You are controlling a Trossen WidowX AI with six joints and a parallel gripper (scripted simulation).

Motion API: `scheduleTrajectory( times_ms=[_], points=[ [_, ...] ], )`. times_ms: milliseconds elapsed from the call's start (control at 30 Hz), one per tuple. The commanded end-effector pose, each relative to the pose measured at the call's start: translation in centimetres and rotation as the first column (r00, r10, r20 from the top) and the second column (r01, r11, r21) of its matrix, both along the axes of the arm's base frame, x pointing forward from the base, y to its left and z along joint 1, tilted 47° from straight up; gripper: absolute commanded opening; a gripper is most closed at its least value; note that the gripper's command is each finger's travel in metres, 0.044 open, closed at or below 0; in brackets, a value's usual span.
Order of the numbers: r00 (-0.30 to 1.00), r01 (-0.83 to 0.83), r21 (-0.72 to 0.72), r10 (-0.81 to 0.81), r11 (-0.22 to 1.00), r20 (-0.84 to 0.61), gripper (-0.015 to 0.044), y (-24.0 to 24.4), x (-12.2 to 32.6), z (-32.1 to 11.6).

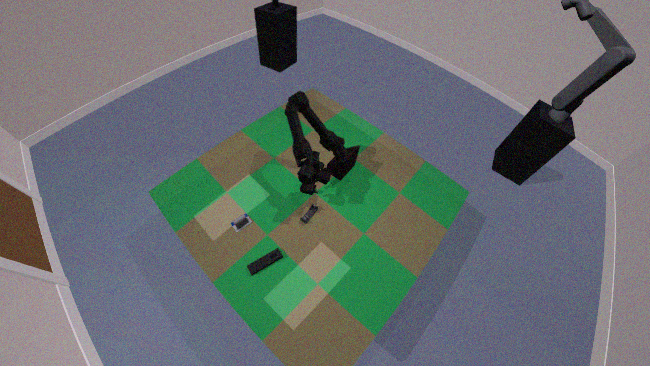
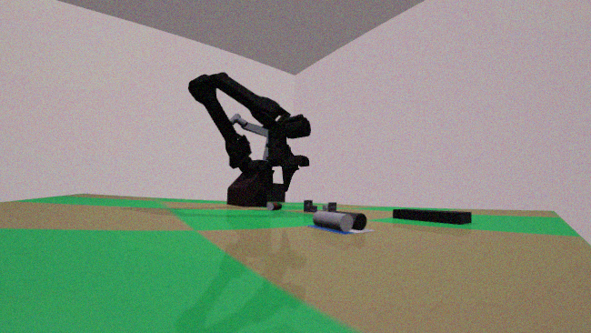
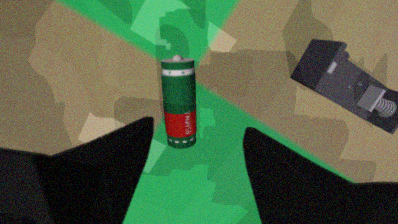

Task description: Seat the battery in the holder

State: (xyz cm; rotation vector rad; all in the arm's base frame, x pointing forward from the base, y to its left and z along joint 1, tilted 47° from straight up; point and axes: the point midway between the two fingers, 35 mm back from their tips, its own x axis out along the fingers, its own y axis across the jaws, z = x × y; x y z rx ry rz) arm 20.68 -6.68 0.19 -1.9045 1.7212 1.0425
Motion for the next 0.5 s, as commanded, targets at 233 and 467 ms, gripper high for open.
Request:
scheduleTrajectory(
  times_ms=[233, 467],
  points=[
    [0.989, -0.076, -0.043, 0.07, 0.996, -0.13, 0.0238, -0.54, -0.96, -0.11],
    [0.989, -0.077, -0.041, 0.071, 0.996, -0.13, 0.0238, -1.3, -0.93, -0.92]
  ],
)
